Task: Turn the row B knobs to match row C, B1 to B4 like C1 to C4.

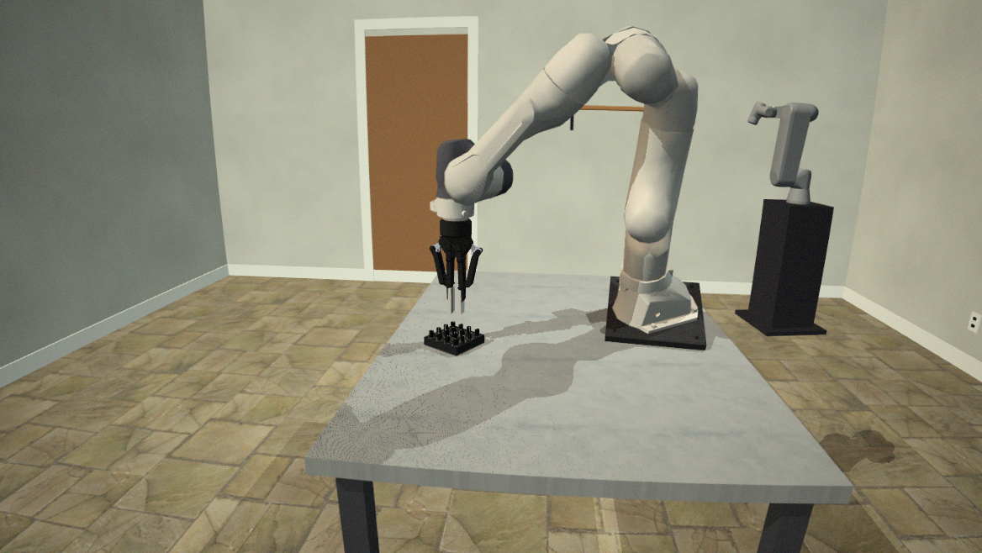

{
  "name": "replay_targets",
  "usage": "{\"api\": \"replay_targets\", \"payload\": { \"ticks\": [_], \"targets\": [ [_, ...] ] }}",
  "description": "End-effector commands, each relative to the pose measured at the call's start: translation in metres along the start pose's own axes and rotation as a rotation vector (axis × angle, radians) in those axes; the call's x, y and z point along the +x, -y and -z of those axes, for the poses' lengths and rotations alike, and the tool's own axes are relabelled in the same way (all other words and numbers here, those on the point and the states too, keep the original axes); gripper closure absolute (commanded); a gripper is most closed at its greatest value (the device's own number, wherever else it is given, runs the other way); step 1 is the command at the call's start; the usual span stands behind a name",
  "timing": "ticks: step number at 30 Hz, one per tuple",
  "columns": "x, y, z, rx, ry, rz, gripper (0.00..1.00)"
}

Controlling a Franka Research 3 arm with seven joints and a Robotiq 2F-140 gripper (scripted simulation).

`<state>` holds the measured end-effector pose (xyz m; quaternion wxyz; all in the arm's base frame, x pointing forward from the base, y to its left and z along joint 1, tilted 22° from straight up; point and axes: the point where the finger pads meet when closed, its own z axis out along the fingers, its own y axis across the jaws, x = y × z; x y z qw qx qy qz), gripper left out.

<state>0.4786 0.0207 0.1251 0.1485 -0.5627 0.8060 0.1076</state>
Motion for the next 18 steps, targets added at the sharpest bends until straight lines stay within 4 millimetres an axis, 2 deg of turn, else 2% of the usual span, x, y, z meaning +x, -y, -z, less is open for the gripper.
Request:
{"api": "replay_targets", "payload": {
  "ticks": [1, 18],
  "targets": [
    [0.0002, -0.0024, -0.0003, -0.002, 0.01, 0.156, 0.88],
    [-0.0003, -0.0036, 0.0008, -0.001, 0.011, 0.397, 0.88]
  ]
}}
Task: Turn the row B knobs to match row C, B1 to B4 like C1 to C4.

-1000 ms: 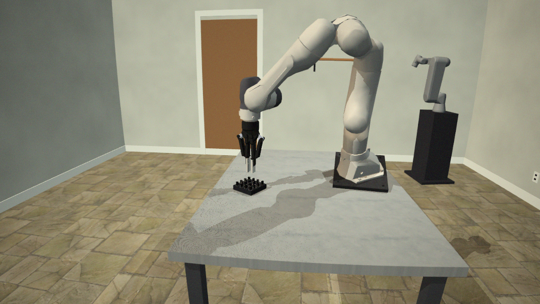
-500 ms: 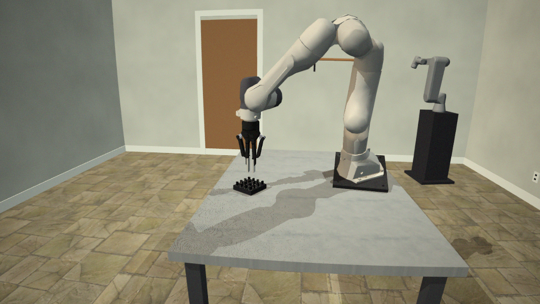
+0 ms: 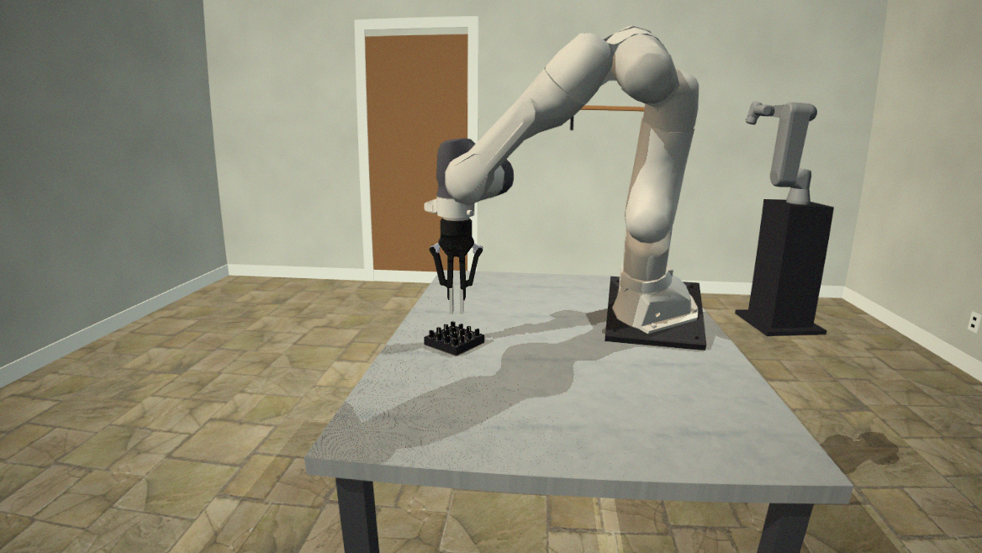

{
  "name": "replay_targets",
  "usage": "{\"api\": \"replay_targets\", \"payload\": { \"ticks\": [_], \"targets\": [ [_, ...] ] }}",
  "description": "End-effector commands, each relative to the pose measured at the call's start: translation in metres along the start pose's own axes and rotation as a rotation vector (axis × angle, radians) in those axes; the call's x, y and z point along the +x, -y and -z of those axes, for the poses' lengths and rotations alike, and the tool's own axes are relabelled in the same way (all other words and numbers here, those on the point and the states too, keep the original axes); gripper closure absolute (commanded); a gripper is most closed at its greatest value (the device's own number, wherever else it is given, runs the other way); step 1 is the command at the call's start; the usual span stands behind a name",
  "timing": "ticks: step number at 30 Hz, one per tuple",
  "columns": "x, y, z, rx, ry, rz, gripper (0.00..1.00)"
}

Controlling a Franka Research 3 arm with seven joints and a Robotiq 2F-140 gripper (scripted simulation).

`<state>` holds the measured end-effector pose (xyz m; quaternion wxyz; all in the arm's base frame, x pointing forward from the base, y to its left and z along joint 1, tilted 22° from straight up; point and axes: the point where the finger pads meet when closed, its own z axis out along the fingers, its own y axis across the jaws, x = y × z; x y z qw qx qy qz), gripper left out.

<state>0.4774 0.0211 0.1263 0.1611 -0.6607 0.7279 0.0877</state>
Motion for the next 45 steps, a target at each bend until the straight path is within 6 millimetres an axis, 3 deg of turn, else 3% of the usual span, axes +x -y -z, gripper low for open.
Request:
{"api": "replay_targets", "payload": {
  "ticks": [1, 45],
  "targets": [
    [-0.0004, -0.0024, -0.0003, 0.001, 0.011, 0.156, 0.88],
    [-0.0026, -0.0051, 0.0023, 0.005, 0.011, 0.782, 0.88]
  ]
}}
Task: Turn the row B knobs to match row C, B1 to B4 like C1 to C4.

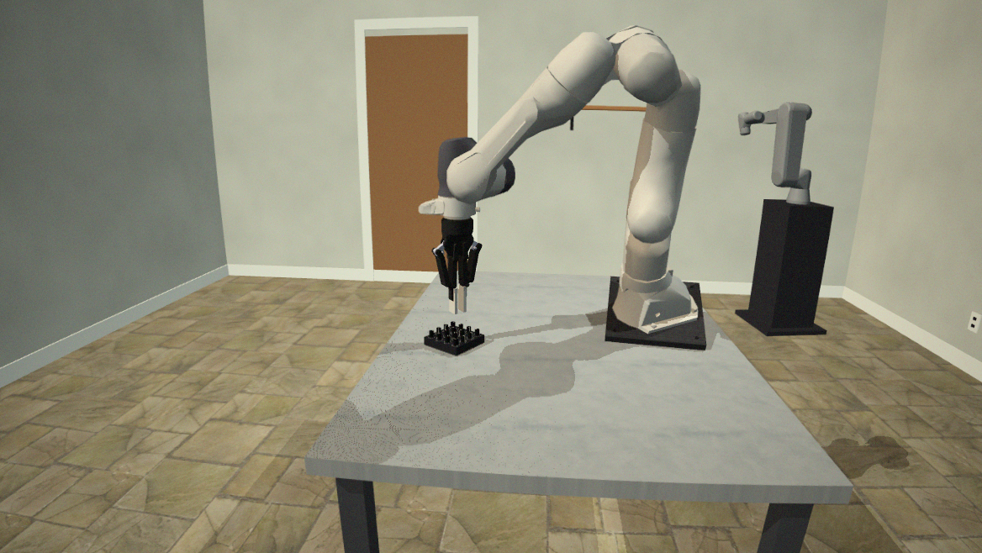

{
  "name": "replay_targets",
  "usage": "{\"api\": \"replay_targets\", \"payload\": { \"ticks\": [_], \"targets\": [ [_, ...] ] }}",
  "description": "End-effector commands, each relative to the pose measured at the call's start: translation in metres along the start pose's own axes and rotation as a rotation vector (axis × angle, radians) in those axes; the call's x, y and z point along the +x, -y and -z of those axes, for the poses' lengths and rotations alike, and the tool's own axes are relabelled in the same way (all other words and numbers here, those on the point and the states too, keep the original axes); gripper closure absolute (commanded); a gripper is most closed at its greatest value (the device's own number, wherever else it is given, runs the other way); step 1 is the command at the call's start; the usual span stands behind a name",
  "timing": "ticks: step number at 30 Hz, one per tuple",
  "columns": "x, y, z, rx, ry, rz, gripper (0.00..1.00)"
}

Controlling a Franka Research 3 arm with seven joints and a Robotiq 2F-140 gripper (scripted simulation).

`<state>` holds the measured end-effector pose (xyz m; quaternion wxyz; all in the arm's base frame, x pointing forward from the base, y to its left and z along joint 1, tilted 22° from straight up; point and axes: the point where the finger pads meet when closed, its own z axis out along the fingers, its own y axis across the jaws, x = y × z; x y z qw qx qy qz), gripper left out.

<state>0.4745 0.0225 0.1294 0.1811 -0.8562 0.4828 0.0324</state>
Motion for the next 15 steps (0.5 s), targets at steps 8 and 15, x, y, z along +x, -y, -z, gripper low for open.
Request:
{"api": "replay_targets", "payload": {
  "ticks": [8, 15],
  "targets": [
    [-0.0023, -0.0018, 0.0, 0.007, 0.008, 0.253, 0.88],
    [-0.0029, -0.0019, 0.0004, 0.008, 0.008, 0.354, 0.88]
  ]
}}
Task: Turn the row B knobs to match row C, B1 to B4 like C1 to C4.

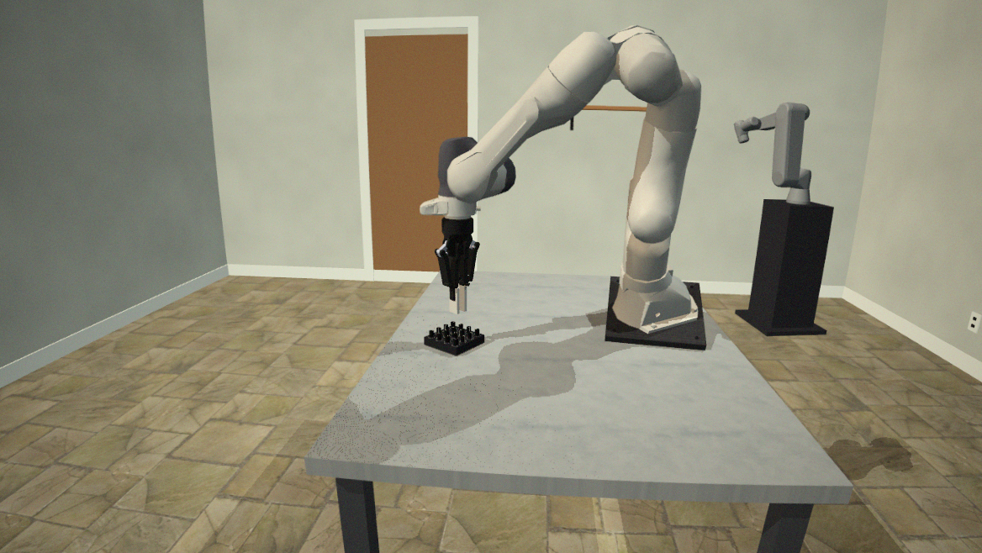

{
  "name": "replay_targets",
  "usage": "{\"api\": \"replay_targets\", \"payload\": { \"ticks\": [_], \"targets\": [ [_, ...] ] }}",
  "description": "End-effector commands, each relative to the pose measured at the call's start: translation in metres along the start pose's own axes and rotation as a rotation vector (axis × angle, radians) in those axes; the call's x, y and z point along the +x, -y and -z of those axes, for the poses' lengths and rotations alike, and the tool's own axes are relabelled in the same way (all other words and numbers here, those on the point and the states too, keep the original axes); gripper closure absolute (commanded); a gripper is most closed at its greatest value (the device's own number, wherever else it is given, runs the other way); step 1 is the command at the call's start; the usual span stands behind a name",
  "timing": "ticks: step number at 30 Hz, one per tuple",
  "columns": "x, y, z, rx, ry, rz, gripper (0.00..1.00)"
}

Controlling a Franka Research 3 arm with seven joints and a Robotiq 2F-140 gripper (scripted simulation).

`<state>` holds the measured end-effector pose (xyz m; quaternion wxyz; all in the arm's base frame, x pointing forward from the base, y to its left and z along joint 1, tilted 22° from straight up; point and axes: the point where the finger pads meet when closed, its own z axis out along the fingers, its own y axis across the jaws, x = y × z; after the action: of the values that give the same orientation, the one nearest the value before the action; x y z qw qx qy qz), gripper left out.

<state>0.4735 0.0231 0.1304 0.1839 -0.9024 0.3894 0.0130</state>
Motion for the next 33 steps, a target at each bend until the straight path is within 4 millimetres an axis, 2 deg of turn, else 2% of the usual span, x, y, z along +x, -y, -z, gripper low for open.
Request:
{"api": "replay_targets", "payload": {
  "ticks": [1, 33],
  "targets": [
    [-0.0021, -0.0013, -0.0004, 0.008, 0.007, 0.156, 0.88],
    [-0.0048, -0.0013, 0.0013, 0.012, 0.006, 0.609, 0.88]
  ]
}}
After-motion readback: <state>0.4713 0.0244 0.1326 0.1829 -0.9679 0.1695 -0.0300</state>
